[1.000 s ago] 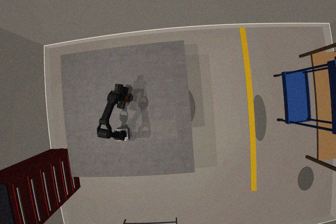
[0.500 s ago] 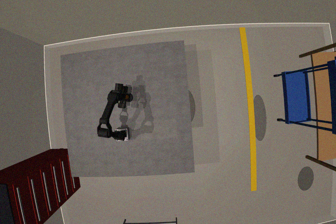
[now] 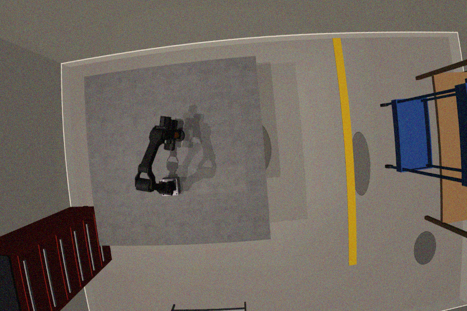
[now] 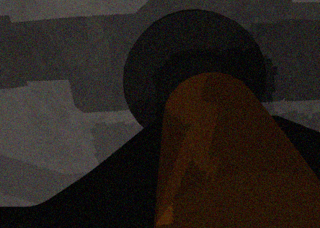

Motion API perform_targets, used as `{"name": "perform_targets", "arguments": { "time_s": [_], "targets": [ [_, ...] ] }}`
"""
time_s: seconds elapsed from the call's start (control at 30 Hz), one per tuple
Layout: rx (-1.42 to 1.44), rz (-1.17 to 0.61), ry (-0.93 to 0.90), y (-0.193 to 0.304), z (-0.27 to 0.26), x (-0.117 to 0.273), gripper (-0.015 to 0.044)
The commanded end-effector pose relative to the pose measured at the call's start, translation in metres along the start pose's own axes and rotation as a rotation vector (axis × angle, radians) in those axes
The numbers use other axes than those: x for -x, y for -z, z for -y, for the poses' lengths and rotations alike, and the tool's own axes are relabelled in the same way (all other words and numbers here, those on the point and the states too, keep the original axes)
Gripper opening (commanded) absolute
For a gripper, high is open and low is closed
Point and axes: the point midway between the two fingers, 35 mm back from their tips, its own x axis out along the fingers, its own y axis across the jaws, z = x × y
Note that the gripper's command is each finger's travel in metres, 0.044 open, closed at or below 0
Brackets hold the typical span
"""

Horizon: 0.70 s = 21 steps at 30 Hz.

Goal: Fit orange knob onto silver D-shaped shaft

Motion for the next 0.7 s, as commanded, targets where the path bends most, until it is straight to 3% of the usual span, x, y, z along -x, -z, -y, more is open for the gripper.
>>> {"name": "perform_targets", "arguments": {
  "time_s": [0.0,0.67],
  "targets": [
    [0.004,-0.002,-0.005,0.0002,-0.0028,0.0007,0.0000],
    [0.213,-0.001,-0.005,-0.0002,-0.0067,0.0050,0.0000]
  ]
}}
